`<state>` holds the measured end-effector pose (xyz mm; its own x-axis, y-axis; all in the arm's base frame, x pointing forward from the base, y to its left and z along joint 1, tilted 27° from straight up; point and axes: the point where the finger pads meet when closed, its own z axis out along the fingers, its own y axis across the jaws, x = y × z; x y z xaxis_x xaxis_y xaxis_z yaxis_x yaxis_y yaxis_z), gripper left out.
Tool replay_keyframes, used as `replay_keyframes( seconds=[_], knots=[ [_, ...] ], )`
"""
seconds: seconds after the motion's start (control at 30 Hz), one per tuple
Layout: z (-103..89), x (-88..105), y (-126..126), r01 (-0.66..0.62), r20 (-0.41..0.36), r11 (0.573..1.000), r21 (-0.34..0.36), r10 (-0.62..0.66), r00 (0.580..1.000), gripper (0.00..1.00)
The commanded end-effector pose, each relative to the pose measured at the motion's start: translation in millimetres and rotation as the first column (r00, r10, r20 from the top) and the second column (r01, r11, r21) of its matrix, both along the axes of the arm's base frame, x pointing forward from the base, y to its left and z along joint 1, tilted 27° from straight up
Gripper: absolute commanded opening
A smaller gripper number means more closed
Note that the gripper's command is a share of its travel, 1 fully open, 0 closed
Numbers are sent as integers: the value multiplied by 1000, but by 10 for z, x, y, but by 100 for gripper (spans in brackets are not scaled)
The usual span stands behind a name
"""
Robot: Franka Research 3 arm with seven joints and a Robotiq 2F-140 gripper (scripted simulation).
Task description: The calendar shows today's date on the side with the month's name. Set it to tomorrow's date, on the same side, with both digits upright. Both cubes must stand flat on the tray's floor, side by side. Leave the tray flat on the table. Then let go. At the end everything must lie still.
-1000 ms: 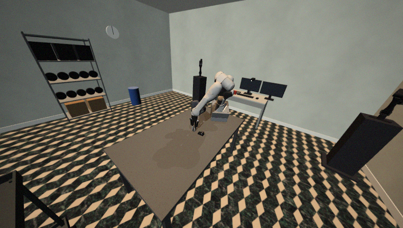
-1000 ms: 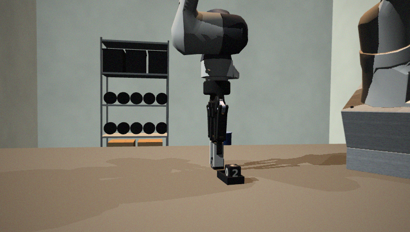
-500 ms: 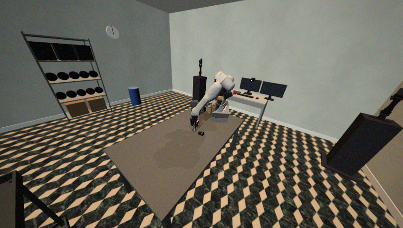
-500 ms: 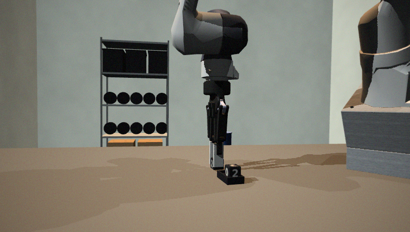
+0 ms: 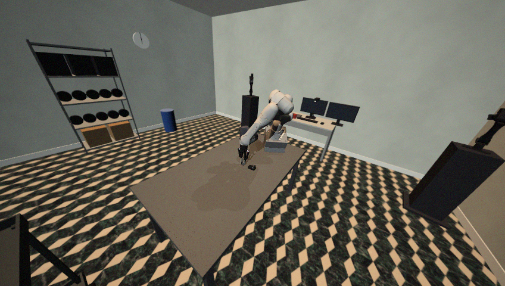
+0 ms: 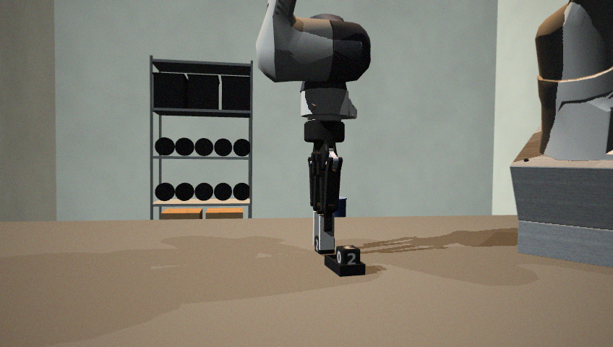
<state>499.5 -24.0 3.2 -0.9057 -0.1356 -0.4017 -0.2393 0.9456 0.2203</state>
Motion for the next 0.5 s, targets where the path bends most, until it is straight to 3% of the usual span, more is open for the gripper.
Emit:
replay_keyframes(
  seconds=[0.0,0.47],
  knots=[
    [4,12,0,-4,4,1000,0,4,1000,16],
    [11,29,1,-8,5,1000,-2,8,1000,16]
  ],
)
